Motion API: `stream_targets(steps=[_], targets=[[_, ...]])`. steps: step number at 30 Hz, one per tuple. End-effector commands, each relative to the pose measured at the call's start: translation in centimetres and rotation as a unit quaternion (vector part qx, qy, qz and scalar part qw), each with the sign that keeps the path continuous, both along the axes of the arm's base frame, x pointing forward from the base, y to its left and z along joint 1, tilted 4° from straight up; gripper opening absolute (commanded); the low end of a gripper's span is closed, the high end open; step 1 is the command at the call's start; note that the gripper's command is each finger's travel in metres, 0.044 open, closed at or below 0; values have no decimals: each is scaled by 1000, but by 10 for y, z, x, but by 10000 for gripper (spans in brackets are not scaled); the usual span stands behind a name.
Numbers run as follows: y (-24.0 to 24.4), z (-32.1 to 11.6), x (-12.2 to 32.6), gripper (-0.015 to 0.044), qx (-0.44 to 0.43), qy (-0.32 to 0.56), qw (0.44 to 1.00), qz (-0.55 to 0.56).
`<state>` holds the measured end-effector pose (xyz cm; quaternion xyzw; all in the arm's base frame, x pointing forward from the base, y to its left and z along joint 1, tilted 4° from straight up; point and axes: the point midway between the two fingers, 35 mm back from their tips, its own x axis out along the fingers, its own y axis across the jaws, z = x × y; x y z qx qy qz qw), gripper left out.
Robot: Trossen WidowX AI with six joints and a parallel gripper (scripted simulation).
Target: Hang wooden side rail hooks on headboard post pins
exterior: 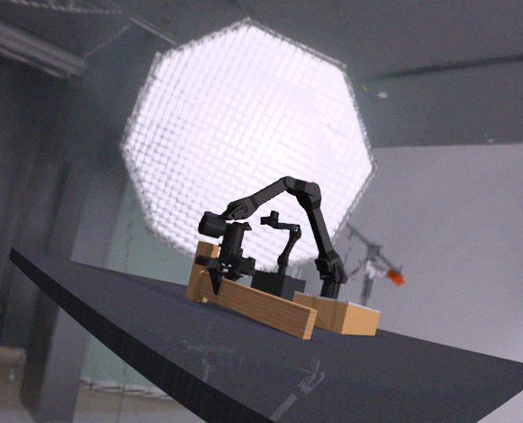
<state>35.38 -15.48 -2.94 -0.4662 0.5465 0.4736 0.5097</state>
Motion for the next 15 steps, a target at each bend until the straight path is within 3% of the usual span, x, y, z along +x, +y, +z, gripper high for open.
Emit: stream_targets(steps=[1,15], targets=[[-1,0,0,0,-4,-1,1000,0],[-1,-3,0,0,-4,-1,1000,0]])
